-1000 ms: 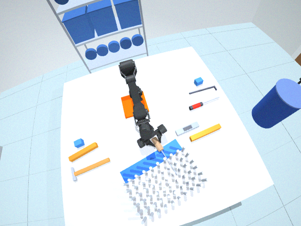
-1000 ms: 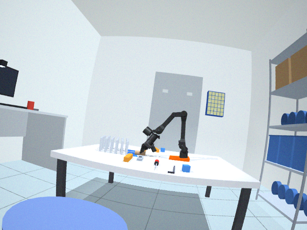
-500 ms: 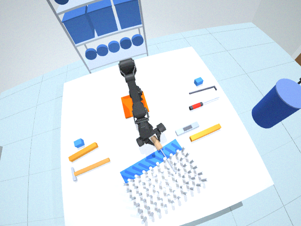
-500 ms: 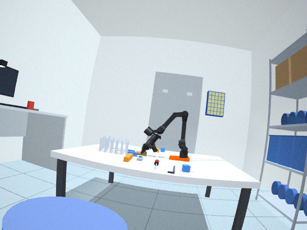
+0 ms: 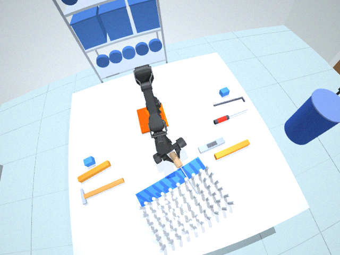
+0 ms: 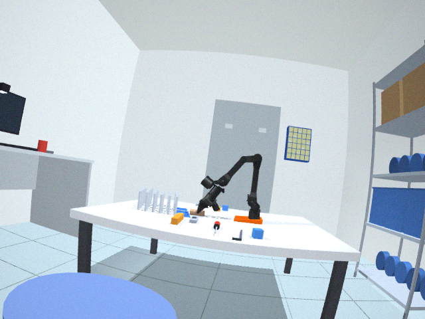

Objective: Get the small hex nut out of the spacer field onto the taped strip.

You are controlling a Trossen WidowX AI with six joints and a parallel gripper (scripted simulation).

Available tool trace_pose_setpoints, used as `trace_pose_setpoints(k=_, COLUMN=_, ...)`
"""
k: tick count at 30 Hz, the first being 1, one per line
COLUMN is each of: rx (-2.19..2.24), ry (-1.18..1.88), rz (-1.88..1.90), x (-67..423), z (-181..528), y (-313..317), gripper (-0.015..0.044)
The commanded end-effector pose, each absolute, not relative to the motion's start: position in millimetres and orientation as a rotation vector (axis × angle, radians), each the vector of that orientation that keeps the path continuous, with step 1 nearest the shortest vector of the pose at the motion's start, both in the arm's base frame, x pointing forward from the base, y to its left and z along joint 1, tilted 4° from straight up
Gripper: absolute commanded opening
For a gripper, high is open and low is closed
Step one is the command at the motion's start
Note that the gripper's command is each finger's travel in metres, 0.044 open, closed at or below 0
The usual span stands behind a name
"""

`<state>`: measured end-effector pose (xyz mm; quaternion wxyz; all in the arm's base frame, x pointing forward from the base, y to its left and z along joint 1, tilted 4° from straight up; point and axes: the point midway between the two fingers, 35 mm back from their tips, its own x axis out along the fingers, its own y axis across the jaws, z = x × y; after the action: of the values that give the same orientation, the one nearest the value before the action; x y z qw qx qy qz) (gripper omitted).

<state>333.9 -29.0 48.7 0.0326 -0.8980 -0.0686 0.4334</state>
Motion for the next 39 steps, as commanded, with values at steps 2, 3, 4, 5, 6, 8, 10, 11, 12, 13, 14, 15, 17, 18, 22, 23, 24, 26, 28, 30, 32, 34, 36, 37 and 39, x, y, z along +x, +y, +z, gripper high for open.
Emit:
trace_pose_setpoints(k=2, rx=-2.765, ry=-0.218, rz=1.334, x=328.6, z=48.8, y=-28.3, gripper=0.0)
trace_pose_setpoints(k=3, rx=-2.765, ry=-0.218, rz=1.334, x=327.9, z=48.7, y=-28.4, gripper=0.0)
trace_pose_setpoints(k=4, rx=-2.765, ry=-0.218, rz=1.335, x=327.3, z=48.6, y=-28.4, gripper=0.0)
trace_pose_setpoints(k=5, rx=-2.765, ry=-0.218, rz=1.335, x=326.6, z=48.6, y=-28.5, gripper=0.0)
trace_pose_setpoints(k=6, rx=-2.765, ry=-0.218, rz=1.335, x=326.0, z=48.5, y=-28.5, gripper=0.0)
trace_pose_setpoints(k=8, rx=-2.765, ry=-0.218, rz=1.335, x=324.7, z=48.4, y=-28.7, gripper=0.0)
trace_pose_setpoints(k=10, rx=-2.765, ry=-0.218, rz=1.335, x=323.4, z=48.2, y=-28.8, gripper=0.0)
trace_pose_setpoints(k=11, rx=-2.765, ry=-0.218, rz=1.335, x=322.7, z=48.2, y=-28.8, gripper=0.0)
trace_pose_setpoints(k=12, rx=-2.765, ry=-0.218, rz=1.335, x=322.0, z=48.1, y=-28.9, gripper=0.0)
trace_pose_setpoints(k=13, rx=-2.765, ry=-0.218, rz=1.335, x=321.4, z=48.0, y=-28.9, gripper=0.0)
trace_pose_setpoints(k=14, rx=-2.765, ry=-0.218, rz=1.335, x=320.7, z=48.0, y=-29.0, gripper=0.0)
trace_pose_setpoints(k=15, rx=-2.765, ry=-0.218, rz=1.336, x=320.1, z=47.9, y=-29.1, gripper=0.0)
trace_pose_setpoints(k=17, rx=-2.765, ry=-0.218, rz=1.336, x=318.8, z=47.8, y=-29.2, gripper=0.0)
trace_pose_setpoints(k=18, rx=-2.765, ry=-0.218, rz=1.336, x=318.1, z=47.7, y=-29.2, gripper=0.0)
trace_pose_setpoints(k=22, rx=-2.765, ry=-0.218, rz=1.336, x=315.5, z=47.5, y=-29.5, gripper=0.0)
trace_pose_setpoints(k=23, rx=-2.765, ry=-0.218, rz=1.336, x=314.8, z=47.4, y=-29.5, gripper=0.0)
trace_pose_setpoints(k=24, rx=-2.765, ry=-0.218, rz=1.336, x=314.1, z=47.3, y=-29.6, gripper=0.0)
trace_pose_setpoints(k=26, rx=-2.765, ry=-0.218, rz=1.337, x=312.8, z=47.2, y=-29.7, gripper=0.0)
trace_pose_setpoints(k=28, rx=-2.765, ry=-0.218, rz=1.337, x=311.6, z=47.1, y=-29.8, gripper=0.0)
trace_pose_setpoints(k=30, rx=-2.765, ry=-0.218, rz=1.337, x=310.4, z=47.0, y=-30.0, gripper=0.0)
trace_pose_setpoints(k=32, rx=-2.765, ry=-0.218, rz=1.337, x=309.1, z=46.9, y=-30.1, gripper=0.0)
trace_pose_setpoints(k=34, rx=-2.764, ry=-0.218, rz=1.337, x=307.9, z=46.8, y=-30.2, gripper=0.0)
trace_pose_setpoints(k=36, rx=-2.764, ry=-0.218, rz=1.337, x=306.6, z=46.6, y=-30.3, gripper=0.0)
trace_pose_setpoints(k=37, rx=-2.764, ry=-0.218, rz=1.338, x=306.0, z=46.6, y=-30.4, gripper=0.0)
trace_pose_setpoints(k=39, rx=-2.764, ry=-0.218, rz=1.338, x=304.8, z=46.5, y=-30.5, gripper=0.0)
